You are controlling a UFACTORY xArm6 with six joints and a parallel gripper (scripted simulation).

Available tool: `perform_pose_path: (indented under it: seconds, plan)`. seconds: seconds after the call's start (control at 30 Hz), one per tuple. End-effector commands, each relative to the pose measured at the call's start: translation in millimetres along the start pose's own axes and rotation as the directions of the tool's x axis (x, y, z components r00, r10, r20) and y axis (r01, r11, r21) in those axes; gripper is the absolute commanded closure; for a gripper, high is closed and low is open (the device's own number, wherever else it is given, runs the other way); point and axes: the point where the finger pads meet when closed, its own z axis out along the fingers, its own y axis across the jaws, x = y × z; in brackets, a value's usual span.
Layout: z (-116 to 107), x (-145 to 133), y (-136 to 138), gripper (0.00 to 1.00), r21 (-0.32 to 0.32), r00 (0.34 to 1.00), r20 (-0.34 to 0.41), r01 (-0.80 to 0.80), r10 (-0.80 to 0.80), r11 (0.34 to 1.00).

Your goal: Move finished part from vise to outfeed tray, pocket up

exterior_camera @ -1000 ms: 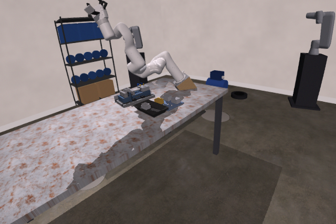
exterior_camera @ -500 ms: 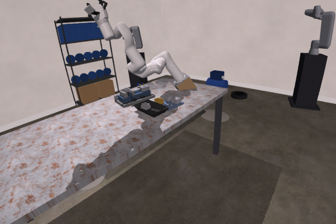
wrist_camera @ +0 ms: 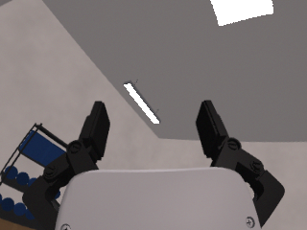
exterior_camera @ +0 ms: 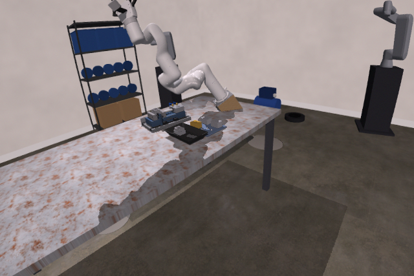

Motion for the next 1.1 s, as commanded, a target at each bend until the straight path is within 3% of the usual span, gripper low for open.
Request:
perform_pose_path:
  seconds: [0.0,0.1,0.17,0.47,0.6,0.67,0.7,0.8,0.87,1.07]
  plan:
    - [23,-29,28,0.0,0.014,0.996,0.084,-0.014,0.012,1.0]
    - [27,-35,32,0.0,0.018,0.995,0.101,-0.016,0.014,1.0]
    - [41,-59,46,0.0,0.037,0.987,0.161,-0.026,0.019,0.999]
    - [70,-122,67,0.0,0.104,0.954,0.299,-0.05,0.017,0.993]
    - [81,-155,70,0.0,0.147,0.932,0.361,-0.064,0.007,0.987]
    - [81,-155,70,0.0,0.147,0.932,0.361,-0.064,0.007,0.987]
    - [87,-179,69,0.0,0.183,0.915,0.404,-0.076,-0.005,0.98]
    - [90,-189,68,0.0,0.199,0.907,0.421,-0.081,-0.011,0.977]
    - [94,-214,63,0.0,0.243,0.887,0.462,-0.095,-0.028,0.965]
    - [95,-217,62,0.0,0.248,0.884,0.466,-0.097,-0.031,0.964]
